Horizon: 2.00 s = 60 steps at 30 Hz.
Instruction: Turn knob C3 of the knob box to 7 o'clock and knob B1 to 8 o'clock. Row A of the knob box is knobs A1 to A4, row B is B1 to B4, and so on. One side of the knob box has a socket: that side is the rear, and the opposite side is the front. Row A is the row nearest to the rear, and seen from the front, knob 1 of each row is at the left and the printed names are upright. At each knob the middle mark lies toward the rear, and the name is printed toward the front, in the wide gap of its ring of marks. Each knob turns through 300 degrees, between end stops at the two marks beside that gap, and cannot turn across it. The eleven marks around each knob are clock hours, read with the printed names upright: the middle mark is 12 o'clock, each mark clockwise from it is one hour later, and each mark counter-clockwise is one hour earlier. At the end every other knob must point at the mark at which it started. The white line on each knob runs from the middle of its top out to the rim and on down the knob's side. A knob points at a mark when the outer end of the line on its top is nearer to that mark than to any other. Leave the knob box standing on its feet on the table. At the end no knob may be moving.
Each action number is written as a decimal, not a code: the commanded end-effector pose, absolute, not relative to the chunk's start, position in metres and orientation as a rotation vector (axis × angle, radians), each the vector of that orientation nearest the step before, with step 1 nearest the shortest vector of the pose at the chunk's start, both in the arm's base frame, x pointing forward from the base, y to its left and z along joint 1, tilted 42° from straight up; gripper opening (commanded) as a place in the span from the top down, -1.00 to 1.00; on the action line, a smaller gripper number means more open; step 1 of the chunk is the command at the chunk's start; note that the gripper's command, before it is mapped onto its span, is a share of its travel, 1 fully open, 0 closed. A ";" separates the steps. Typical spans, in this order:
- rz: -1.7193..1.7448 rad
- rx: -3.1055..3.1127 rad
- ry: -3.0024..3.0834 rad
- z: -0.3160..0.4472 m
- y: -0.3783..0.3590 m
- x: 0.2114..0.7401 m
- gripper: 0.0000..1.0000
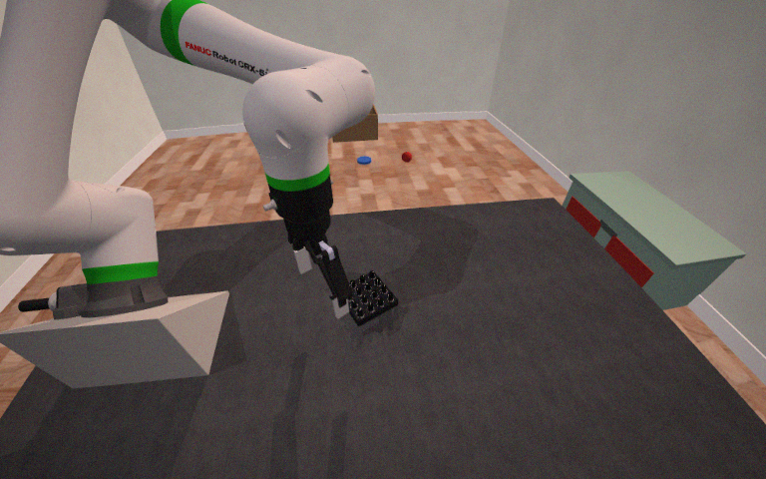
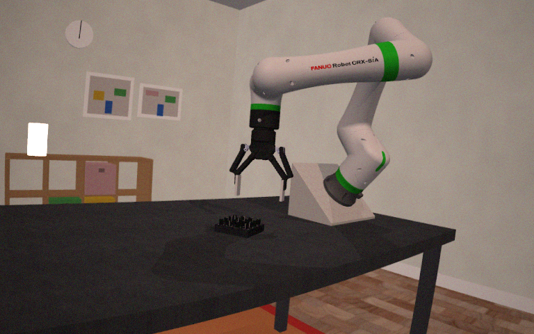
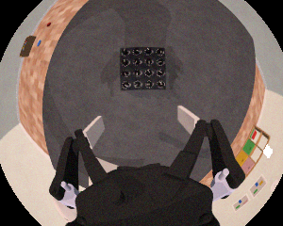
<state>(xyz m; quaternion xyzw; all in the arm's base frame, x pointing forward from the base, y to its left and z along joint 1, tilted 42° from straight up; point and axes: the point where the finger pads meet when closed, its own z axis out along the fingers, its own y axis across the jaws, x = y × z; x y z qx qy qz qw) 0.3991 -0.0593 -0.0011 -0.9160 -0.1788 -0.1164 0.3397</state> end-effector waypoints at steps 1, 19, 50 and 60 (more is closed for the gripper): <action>-0.233 -2.405 -0.279 0.002 -0.060 0.404 -1.00; -0.029 -2.394 0.256 0.010 -0.060 0.417 -1.00; 0.330 -2.139 1.162 0.025 -0.060 0.441 -1.00; 0.437 -1.999 1.426 0.030 -0.060 0.448 -1.00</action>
